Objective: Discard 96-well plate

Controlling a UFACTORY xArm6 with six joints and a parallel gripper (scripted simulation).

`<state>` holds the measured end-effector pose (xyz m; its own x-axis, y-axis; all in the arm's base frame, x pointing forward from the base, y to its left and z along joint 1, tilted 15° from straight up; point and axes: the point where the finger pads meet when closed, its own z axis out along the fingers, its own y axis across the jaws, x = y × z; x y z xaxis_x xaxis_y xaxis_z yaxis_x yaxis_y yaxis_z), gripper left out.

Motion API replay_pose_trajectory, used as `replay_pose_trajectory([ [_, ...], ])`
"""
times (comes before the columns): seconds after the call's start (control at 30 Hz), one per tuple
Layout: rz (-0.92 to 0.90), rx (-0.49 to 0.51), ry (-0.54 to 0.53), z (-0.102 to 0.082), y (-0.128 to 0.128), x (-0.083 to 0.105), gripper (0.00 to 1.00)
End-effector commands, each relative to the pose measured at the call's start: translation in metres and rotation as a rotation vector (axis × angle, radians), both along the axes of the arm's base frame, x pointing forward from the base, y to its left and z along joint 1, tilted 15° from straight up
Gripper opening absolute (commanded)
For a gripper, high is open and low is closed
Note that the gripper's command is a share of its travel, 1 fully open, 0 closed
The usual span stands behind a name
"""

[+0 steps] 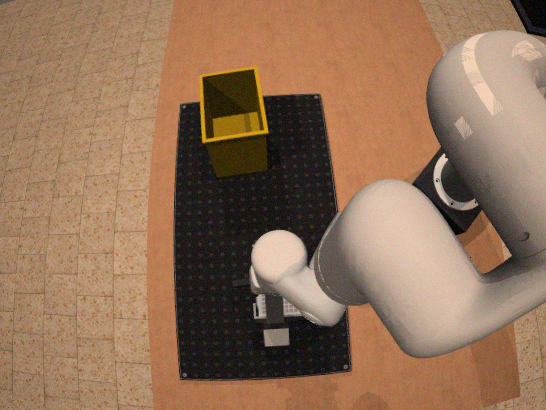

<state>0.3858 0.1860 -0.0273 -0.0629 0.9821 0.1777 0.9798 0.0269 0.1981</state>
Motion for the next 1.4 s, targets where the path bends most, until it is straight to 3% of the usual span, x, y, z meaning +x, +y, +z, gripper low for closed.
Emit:
replay_pose_trajectory([
  [0.0, 0.0, 0.0, -0.001, 0.004, 0.0, 0.0, 0.0],
  [0.73, 0.0, 0.0, -0.001, 0.011, -0.001, -0.001, 0.0],
  [1.37, 0.0, 0.0, -0.002, 0.038, -0.007, -0.006, 0.0],
])
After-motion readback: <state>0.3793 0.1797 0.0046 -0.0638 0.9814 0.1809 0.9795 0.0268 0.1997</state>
